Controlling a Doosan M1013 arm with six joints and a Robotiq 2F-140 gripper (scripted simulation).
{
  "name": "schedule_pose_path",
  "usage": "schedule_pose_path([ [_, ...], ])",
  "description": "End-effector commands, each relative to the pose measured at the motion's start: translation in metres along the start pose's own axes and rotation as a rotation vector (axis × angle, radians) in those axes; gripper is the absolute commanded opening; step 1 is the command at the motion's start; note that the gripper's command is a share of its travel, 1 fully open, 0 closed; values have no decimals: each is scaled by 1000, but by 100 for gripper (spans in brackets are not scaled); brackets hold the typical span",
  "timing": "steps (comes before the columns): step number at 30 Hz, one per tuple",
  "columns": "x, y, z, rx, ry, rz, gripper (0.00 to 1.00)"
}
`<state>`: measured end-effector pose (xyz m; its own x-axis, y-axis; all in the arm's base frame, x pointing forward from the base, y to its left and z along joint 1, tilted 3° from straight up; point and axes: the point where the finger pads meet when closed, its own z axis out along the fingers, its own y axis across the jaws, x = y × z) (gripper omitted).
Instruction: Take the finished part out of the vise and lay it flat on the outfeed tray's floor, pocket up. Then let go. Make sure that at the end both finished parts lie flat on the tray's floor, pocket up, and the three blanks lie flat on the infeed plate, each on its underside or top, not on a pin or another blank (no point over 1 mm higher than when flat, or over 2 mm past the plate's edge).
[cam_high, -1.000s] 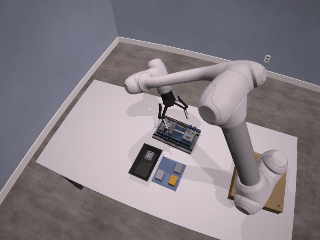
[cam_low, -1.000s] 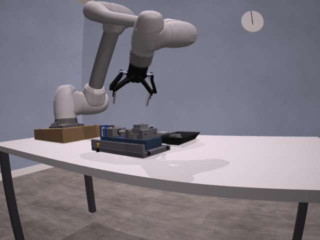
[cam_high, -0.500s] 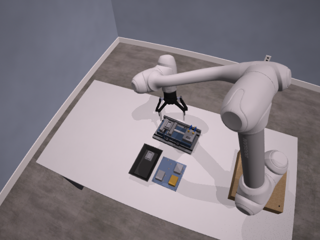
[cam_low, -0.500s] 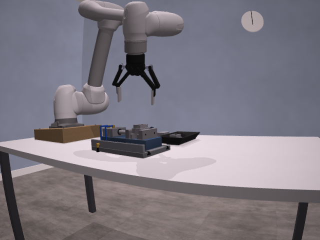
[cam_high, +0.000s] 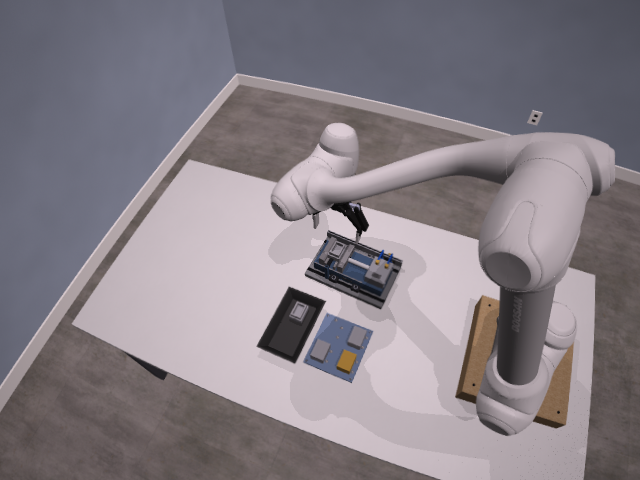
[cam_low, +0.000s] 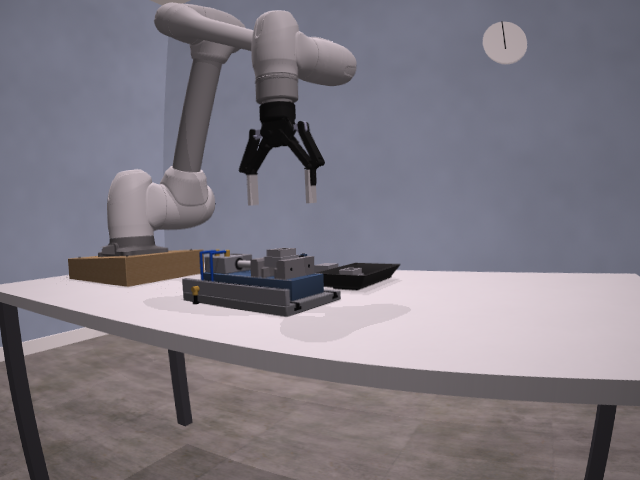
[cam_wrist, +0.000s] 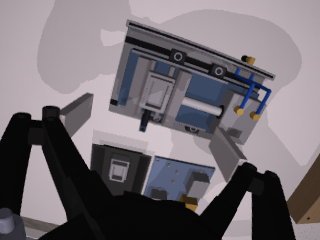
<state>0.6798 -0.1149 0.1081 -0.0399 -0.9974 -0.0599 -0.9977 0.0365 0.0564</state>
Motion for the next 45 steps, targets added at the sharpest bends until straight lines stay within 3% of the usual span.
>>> schedule_pose_path([
  [1,1,-1,0,18,42,35,100],
  [6,1,-1,0,19,43,36,100],
  [7,1,-1,0,19,43,36,0],
  [45,1,-1,0,19,43,36,0],
])
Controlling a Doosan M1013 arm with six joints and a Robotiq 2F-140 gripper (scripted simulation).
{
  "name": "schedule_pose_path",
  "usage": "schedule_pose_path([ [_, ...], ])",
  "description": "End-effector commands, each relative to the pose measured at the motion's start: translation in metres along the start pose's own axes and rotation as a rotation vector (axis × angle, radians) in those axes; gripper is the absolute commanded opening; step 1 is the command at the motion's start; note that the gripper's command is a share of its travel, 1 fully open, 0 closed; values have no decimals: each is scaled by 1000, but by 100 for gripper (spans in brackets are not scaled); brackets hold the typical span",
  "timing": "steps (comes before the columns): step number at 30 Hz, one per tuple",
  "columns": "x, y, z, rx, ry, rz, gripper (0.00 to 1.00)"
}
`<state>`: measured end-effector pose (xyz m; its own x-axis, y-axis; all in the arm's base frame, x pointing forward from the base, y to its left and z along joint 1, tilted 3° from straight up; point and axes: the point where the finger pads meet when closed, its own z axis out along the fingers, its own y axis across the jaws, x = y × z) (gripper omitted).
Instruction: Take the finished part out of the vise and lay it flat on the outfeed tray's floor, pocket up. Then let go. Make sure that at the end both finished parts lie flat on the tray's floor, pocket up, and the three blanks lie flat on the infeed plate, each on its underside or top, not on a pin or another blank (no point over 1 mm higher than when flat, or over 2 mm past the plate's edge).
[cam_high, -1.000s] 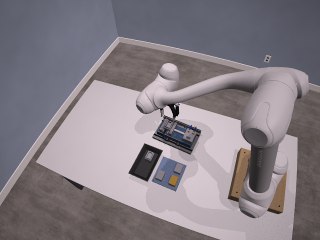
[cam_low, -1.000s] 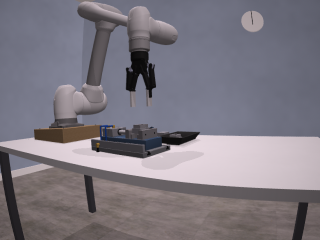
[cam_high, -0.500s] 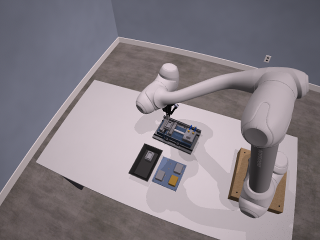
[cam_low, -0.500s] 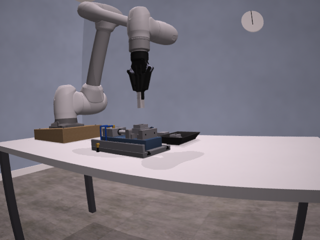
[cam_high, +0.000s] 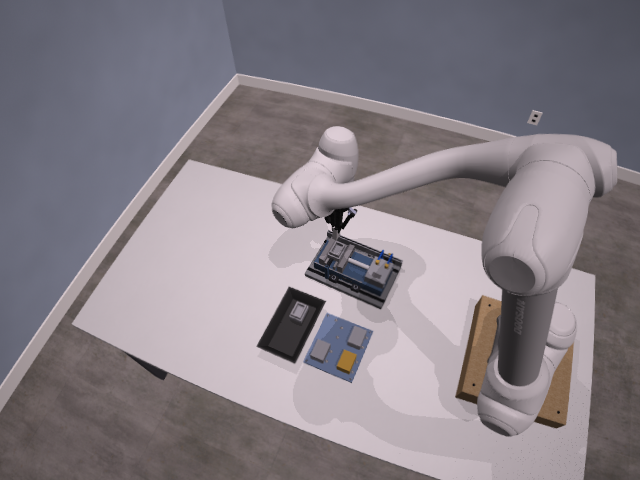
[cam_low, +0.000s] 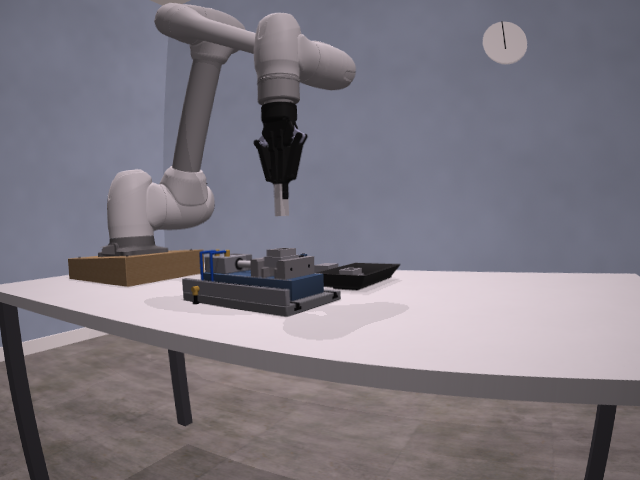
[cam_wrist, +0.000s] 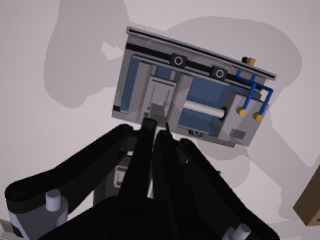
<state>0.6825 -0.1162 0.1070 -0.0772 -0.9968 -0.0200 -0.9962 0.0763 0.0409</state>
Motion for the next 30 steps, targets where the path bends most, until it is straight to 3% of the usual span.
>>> schedule_pose_path([
  [1,-1,2,0,2,5,-3,0],
  [6,-1,2,0,2,5,-3,0],
  [7,-1,2,0,2,5,-3,40],
  [30,-1,2,0,2,5,-3,40],
])
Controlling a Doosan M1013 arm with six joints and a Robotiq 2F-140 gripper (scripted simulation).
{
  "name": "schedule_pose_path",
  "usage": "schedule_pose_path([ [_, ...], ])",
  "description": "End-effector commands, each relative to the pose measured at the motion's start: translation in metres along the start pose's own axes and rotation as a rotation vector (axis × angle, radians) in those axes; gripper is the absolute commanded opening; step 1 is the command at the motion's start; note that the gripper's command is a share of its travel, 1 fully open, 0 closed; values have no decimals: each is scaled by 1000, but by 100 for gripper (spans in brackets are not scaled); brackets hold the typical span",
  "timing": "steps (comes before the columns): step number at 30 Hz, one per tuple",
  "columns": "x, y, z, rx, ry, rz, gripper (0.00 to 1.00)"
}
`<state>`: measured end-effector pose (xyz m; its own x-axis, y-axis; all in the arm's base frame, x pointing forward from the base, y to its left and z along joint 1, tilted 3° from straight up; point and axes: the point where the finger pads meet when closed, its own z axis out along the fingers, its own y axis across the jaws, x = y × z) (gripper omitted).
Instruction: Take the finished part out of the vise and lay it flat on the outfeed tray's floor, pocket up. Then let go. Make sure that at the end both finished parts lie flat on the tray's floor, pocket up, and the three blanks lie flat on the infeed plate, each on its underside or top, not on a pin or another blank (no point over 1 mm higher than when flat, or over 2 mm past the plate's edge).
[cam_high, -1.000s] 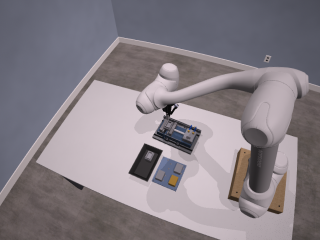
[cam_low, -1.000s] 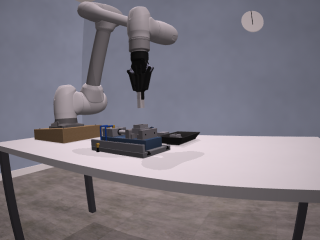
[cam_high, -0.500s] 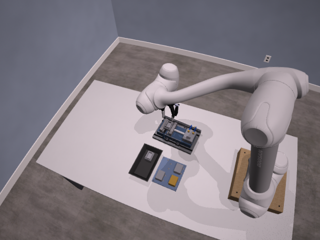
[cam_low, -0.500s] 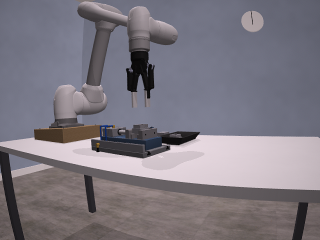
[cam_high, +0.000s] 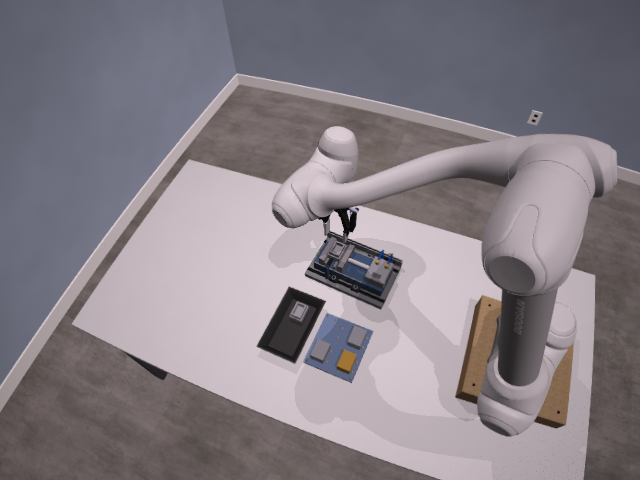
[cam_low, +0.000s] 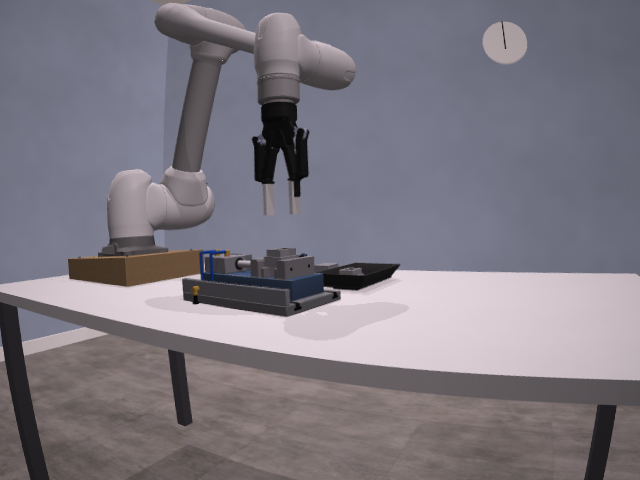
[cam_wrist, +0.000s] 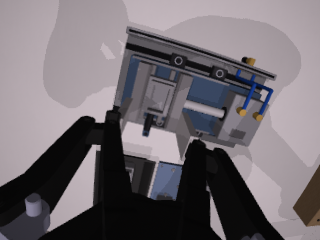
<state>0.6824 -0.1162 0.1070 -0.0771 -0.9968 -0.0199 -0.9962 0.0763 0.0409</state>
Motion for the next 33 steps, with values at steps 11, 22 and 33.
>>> schedule_pose_path([
  [11,-1,2,-1,2,5,-3,40],
  [22,-1,2,2,-2,9,-1,40],
  [33,0,2,12,-6,12,0,40],
])
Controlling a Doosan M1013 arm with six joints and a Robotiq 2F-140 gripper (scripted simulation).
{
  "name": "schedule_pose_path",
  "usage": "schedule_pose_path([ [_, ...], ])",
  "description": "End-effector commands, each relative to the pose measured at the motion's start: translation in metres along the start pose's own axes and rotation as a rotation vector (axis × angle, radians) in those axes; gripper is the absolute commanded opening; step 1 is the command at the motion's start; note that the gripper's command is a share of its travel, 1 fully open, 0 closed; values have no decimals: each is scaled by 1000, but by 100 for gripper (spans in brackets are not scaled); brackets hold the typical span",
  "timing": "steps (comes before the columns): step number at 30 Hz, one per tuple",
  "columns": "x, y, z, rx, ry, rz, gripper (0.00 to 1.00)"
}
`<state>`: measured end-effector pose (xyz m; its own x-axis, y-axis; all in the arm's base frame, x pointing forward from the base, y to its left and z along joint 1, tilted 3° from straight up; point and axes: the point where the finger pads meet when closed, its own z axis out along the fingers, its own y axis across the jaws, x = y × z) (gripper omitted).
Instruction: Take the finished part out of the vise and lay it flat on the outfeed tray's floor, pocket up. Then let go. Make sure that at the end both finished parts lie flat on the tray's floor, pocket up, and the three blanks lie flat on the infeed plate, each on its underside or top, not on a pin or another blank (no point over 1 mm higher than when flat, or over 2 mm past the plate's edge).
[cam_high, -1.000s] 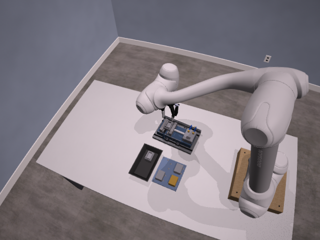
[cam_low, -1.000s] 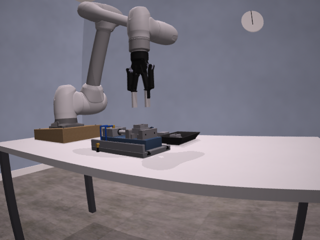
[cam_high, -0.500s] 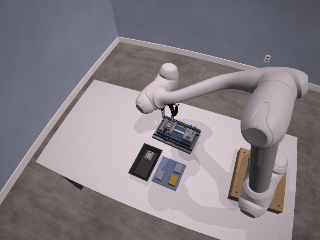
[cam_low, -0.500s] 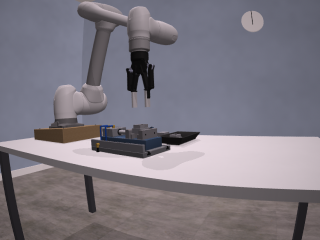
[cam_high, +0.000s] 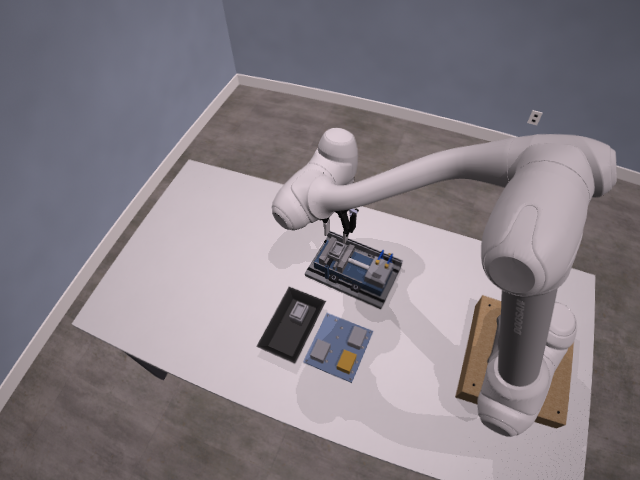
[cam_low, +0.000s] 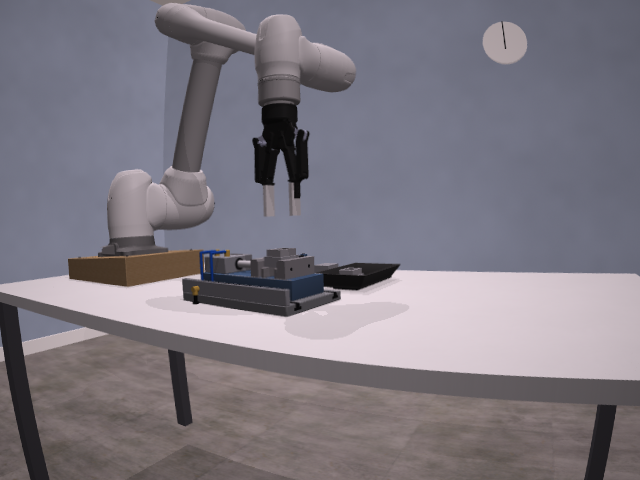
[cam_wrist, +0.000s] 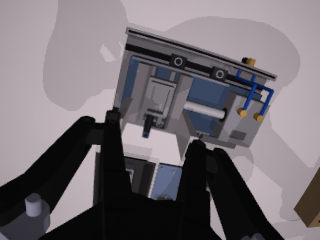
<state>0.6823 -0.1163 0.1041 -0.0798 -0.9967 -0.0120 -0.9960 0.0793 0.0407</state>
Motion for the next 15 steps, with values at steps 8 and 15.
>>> schedule_pose_path([
  [8,0,3,23,-6,5,-3,40],
  [15,0,3,35,-6,5,-3,40],
])
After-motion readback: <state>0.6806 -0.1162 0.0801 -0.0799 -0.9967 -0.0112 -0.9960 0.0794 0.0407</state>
